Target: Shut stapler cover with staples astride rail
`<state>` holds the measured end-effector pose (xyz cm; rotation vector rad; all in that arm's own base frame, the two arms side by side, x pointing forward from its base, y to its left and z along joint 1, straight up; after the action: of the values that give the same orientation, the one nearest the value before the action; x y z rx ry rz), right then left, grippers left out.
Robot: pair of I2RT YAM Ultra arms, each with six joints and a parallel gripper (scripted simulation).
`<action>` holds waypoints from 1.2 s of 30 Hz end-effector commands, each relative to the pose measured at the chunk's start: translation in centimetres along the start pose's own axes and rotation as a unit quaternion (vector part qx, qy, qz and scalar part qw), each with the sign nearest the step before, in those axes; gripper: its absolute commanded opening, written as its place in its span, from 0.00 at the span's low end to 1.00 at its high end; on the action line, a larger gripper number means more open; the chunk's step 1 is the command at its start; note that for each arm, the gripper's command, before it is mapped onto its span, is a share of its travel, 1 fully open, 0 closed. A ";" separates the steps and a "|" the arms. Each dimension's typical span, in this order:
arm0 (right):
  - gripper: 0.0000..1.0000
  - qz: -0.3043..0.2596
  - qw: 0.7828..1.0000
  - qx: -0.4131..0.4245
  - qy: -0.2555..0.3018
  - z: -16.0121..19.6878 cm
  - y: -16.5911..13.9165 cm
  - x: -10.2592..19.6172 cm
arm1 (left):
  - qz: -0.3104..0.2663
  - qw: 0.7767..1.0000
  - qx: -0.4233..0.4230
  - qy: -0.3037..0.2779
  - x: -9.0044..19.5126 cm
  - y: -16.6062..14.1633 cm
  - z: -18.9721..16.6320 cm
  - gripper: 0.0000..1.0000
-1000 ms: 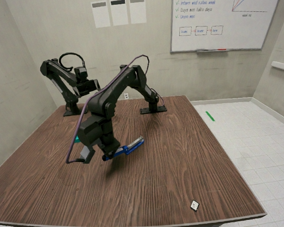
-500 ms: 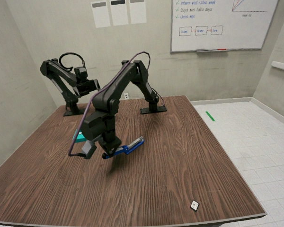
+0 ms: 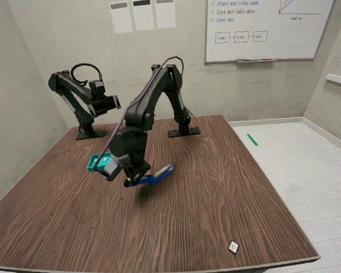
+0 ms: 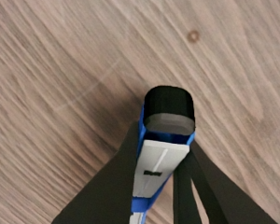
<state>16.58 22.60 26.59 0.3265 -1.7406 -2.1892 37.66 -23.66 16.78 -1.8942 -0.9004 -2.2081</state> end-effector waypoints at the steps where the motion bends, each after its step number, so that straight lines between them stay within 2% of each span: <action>1: 1.00 -0.015 1.000 -0.013 0.000 0.6 1.1 -0.2 | -0.044 0.999 0.000 0.007 1.2 -0.2 0.3 0.00; 16: 1.00 -0.015 1.000 -0.013 0.000 0.6 1.1 -0.2 | -0.129 0.991 0.003 0.019 2.3 -2.3 0.0 0.00; 36: 1.00 -0.015 1.000 -0.013 0.000 0.6 1.1 -0.2 | -0.244 0.969 0.002 0.035 3.2 -5.5 -0.5 0.00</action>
<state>16.58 22.60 26.59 0.3265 -1.7406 -2.1892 34.18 -18.90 17.10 -1.7568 -1.3980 -2.4626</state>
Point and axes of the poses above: on each arm, the point where the finger pads meet when closed, its own x axis back along the fingers, its own z axis across the jaws, y = z × x, the point moved 10 cm from there along x, back along the fingers, and after that the axes turned 8 degrees about -x, right-handed, at the moved point
